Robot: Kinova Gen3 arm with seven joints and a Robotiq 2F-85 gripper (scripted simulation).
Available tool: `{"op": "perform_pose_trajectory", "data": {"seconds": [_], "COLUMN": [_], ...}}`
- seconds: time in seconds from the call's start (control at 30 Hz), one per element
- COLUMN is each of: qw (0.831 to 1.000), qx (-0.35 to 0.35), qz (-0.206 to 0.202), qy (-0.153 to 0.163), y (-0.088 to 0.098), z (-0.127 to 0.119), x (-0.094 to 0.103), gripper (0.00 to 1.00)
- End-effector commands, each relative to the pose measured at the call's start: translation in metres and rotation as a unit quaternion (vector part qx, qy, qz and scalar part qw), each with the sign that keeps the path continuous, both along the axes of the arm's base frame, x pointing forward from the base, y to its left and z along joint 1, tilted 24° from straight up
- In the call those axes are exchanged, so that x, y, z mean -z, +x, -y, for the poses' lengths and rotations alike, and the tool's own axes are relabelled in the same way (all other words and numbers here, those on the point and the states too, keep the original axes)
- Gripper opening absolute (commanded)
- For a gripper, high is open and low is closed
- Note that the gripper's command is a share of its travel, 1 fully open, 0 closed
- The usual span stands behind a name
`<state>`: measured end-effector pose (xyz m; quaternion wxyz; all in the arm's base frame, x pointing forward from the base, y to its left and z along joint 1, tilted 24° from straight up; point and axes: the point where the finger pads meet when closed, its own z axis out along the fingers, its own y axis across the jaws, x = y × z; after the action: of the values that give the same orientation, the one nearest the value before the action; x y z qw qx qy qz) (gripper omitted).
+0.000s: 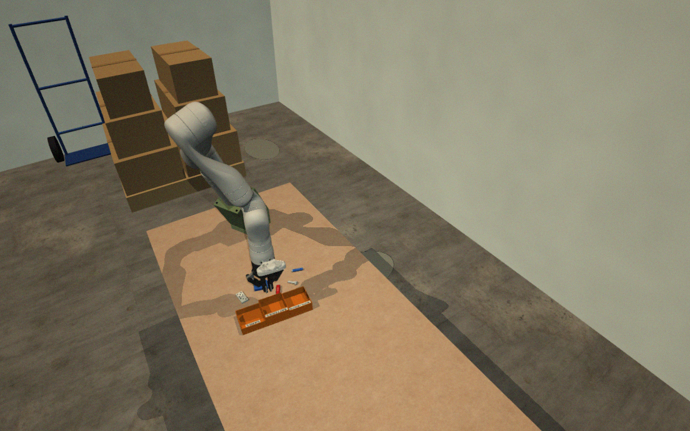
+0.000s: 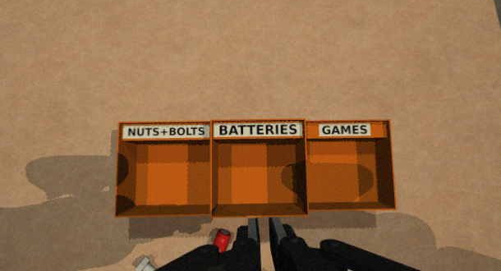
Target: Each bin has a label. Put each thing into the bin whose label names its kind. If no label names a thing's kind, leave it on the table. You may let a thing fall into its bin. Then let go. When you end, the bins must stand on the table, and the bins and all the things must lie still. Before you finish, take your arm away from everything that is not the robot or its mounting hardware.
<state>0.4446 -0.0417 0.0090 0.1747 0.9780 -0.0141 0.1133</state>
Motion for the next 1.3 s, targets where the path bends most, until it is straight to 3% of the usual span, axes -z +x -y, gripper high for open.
{"op": "perform_pose_trajectory", "data": {"seconds": [0.0, 0.37, 1.27], "qw": [1.000, 1.000, 1.000], "qx": [-0.007, -0.007, -0.007], "qz": [-0.001, -0.001, -0.001], "qy": [0.000, 0.000, 0.000], "y": [0.002, 0.006, 0.007], "z": [-0.016, -0.068, -0.072], "x": [0.005, 0.024, 0.025], "gripper": [0.09, 0.09, 0.09]}}
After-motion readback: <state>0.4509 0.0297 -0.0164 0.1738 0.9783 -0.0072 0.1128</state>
